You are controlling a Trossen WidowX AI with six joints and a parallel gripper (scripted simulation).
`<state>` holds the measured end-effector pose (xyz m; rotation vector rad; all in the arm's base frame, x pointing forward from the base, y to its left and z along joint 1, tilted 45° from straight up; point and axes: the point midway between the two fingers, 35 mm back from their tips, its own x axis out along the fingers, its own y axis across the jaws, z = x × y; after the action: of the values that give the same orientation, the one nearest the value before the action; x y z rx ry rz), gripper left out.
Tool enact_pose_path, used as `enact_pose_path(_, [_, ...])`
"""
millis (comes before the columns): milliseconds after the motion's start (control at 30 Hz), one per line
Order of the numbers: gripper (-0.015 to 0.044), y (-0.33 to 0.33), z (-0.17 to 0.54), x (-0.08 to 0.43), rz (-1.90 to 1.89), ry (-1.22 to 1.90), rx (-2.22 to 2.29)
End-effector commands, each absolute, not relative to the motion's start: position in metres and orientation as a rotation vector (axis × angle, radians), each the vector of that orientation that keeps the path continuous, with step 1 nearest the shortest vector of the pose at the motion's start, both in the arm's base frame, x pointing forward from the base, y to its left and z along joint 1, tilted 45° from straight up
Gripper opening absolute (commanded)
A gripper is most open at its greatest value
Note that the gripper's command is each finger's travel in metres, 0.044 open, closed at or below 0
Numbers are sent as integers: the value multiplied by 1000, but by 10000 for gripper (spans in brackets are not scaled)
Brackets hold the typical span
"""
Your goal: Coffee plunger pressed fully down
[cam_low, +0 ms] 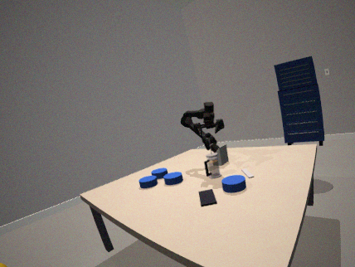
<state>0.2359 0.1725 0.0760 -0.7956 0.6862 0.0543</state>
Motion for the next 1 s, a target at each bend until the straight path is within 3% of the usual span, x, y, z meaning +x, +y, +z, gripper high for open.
enact_pose_path(0, [414, 169, 71, 238, 57, 692, -804])
enact_pose_path(367, [125, 169, 71, 238, 57, 692, -804])
enact_pose_path(967, [124, 165, 64, 238, 57, 693, -804])
